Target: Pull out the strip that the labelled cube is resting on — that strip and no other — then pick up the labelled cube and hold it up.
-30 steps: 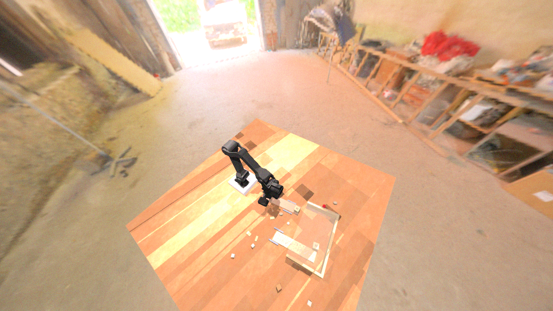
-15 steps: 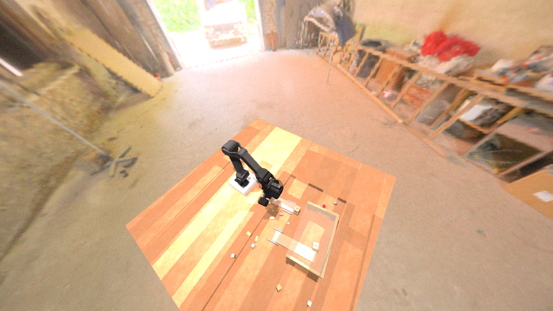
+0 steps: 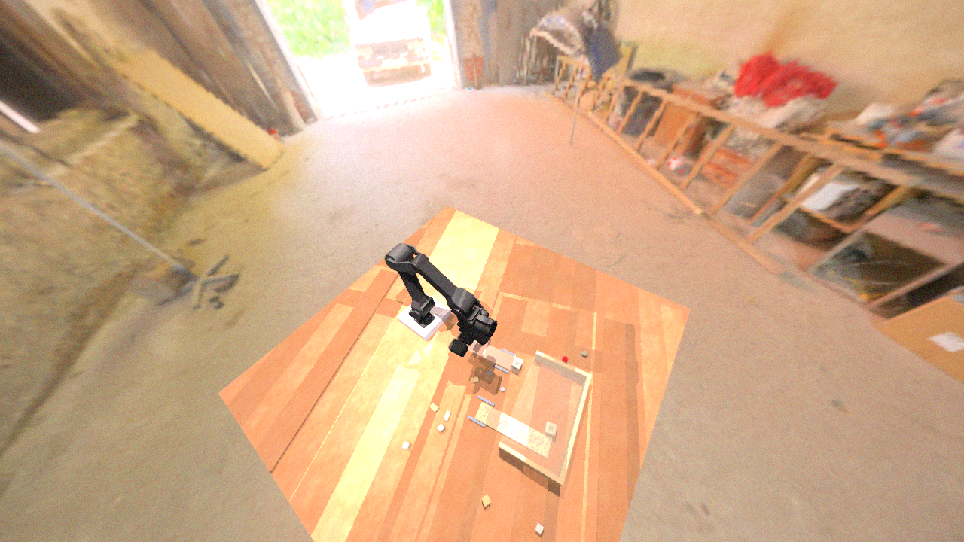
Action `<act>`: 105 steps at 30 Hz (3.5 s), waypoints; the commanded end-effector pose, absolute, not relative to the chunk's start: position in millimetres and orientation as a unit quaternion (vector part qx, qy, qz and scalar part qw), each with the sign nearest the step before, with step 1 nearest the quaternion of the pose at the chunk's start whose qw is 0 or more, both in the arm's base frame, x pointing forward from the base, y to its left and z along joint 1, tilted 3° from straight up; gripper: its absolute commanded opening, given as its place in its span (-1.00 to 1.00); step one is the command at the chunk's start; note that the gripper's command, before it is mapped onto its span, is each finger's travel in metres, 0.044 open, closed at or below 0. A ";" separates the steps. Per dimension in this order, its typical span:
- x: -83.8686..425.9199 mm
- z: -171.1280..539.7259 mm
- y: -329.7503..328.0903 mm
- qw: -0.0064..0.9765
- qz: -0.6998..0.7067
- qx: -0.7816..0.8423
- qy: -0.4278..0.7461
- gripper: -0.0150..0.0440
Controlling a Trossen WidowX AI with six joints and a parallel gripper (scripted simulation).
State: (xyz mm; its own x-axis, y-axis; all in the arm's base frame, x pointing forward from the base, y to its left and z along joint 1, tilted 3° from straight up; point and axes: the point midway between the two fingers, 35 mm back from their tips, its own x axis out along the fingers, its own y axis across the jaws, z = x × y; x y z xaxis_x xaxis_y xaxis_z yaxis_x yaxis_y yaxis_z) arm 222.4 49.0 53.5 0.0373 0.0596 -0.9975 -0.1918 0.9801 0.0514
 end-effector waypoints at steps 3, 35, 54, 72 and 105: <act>244.4 57.5 53.0 0.722 0.066 -0.025 0.689 0.22; 353.9 79.0 76.5 0.725 0.066 -0.025 0.685 1.00; 403.7 86.7 88.8 0.727 0.067 -0.024 0.683 0.64; 406.4 57.3 90.8 0.727 0.067 -0.024 0.683 0.36; 398.1 45.0 89.4 0.727 0.068 -0.025 0.683 -0.49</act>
